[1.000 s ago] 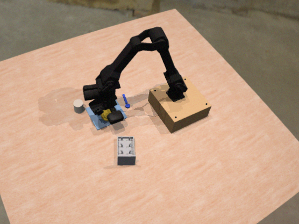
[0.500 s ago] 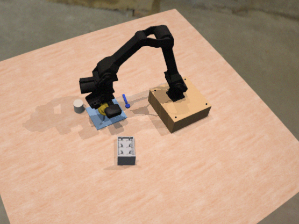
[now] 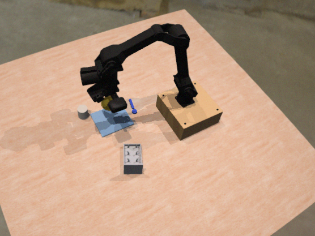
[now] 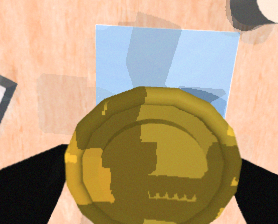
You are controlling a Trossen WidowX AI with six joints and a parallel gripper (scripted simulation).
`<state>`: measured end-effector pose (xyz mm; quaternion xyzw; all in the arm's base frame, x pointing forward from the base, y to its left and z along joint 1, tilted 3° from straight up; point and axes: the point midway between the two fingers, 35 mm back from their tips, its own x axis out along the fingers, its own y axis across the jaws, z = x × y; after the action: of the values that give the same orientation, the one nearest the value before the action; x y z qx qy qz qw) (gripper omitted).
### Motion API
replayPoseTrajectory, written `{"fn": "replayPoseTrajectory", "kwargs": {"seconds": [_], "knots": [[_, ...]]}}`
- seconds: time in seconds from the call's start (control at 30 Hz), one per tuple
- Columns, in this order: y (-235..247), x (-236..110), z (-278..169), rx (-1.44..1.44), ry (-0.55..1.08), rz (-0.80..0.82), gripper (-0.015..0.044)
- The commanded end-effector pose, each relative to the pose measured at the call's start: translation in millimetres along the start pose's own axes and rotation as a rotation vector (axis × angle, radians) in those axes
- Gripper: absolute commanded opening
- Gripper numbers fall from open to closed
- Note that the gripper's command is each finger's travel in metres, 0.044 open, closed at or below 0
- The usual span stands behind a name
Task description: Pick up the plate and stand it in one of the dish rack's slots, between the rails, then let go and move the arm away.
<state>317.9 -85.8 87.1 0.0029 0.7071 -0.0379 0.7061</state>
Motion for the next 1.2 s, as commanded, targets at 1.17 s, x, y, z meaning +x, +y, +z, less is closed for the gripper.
{"fn": "replayPoseTrajectory", "kwargs": {"seconds": [1.17], "knots": [[113.3, -32.9, -54.2, 0.358, 0.037, 0.065, 0.0]]}}
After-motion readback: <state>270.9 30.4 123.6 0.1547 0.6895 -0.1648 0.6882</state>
